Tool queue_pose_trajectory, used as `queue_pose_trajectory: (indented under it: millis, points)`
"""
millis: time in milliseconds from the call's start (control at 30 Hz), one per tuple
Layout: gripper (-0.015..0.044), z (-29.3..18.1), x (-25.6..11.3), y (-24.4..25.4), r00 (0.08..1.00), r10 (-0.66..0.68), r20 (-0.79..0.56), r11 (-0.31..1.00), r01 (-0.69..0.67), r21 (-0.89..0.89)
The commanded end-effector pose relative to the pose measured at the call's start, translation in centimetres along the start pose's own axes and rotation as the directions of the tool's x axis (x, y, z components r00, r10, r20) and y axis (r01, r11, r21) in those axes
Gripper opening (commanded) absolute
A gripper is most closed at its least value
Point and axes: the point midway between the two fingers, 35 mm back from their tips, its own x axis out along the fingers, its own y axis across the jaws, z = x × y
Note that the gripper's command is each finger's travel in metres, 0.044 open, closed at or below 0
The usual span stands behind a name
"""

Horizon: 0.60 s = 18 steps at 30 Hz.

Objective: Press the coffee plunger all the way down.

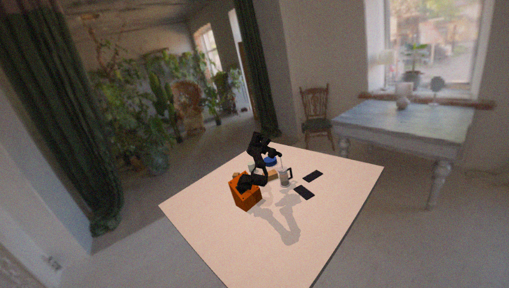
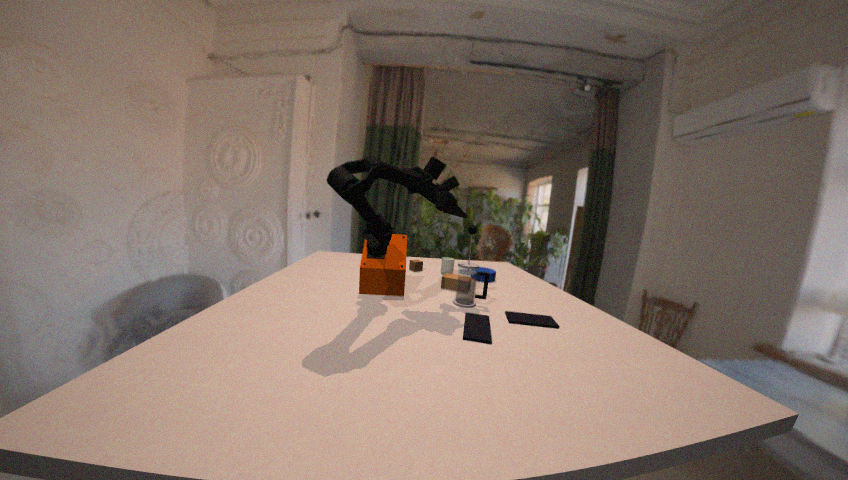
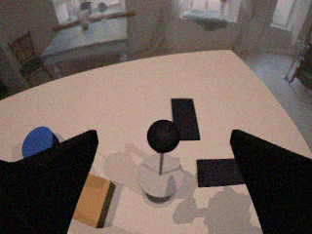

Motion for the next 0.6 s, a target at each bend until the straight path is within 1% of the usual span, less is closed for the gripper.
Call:
queue_pose_trajectory:
  millis: [0, 200, 567]
  points:
    - [0.0440, -1.9, 0.7, -0.1, 1.000, 0.005, 0.011, 1.000, -0.005, 0.009]
    - [0.0440, -1.9, 0.9, -0.1, 1.000, 0.006, 0.010, 1.000, -0.006, 0.009]
    - [0.0440, -1.9, 2.6, 0.1, 1.000, 0.009, 0.005, 1.000, -0.009, 0.011]
